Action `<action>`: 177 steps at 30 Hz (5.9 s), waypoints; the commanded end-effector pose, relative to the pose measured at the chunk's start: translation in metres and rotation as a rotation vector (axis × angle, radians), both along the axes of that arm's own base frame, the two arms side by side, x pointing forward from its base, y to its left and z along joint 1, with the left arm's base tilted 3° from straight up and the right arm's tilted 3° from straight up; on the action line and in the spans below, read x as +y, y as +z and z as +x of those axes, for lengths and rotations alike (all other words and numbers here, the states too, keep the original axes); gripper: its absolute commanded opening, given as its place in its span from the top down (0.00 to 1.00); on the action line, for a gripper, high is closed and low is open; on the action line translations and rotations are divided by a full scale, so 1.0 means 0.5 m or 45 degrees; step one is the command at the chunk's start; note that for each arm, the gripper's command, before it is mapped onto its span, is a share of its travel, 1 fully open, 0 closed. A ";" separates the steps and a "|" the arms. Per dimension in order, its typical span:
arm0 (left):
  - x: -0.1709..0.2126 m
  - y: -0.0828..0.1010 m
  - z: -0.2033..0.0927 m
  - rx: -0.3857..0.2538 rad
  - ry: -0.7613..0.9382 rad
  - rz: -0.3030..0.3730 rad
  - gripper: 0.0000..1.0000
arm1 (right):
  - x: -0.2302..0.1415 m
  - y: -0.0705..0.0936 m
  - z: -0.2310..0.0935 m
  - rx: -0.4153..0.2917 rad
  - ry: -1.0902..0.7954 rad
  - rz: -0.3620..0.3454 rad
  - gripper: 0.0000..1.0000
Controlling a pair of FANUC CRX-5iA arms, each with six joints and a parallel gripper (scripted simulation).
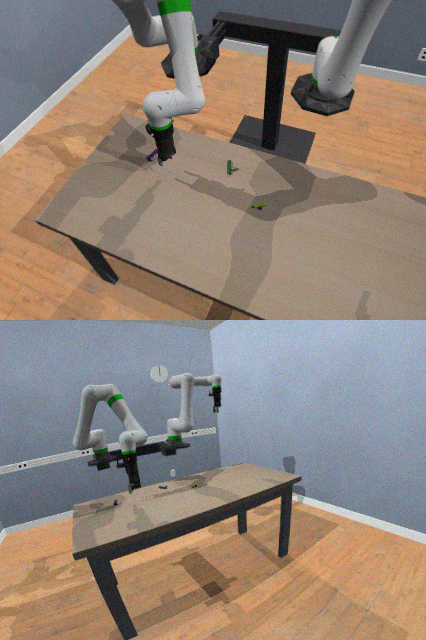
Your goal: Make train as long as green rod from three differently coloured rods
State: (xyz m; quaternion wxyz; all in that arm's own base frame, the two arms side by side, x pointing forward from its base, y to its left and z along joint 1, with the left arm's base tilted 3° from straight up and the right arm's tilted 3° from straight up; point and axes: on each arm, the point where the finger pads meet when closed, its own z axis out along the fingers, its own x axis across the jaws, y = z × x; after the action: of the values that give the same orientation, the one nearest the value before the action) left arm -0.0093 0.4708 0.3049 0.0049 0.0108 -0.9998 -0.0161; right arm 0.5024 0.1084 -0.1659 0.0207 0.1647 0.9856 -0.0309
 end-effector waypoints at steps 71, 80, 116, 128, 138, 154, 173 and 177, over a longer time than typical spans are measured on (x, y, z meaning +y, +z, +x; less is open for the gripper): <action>0.000 0.002 0.000 0.000 0.000 0.002 0.00 | -0.216 -0.045 -0.046 0.039 0.549 0.016 0.56; 0.000 0.002 0.000 0.000 0.000 0.002 0.00 | -0.217 -0.071 -0.046 0.039 0.549 0.016 0.56; 0.000 0.002 0.000 0.000 0.000 0.002 0.00 | -0.219 -0.091 -0.045 0.040 0.549 0.016 0.56; 0.000 0.002 0.000 0.000 0.000 0.002 0.00 | -0.219 -0.106 -0.045 0.040 0.549 0.016 0.56; 0.000 0.002 0.000 0.000 0.000 0.002 0.00 | -0.220 -0.118 -0.044 0.040 0.549 0.016 0.56; 0.000 0.002 0.000 0.000 0.000 0.002 0.00 | -0.220 -0.119 -0.044 0.040 0.549 0.016 0.56; 0.000 0.002 0.000 0.000 0.000 0.002 0.00 | -0.220 -0.119 -0.044 0.040 0.549 0.016 0.56; 0.000 0.002 0.000 0.000 0.000 0.002 0.00 | -0.220 -0.119 -0.044 0.040 0.549 0.016 0.56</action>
State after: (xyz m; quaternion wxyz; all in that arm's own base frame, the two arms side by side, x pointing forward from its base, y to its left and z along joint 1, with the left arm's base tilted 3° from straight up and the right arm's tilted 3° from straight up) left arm -0.0093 0.4708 0.3049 0.0049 0.0108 -0.9998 -0.0161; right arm 0.4794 -0.0017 -0.2263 0.0098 -0.0500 0.9985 -0.0221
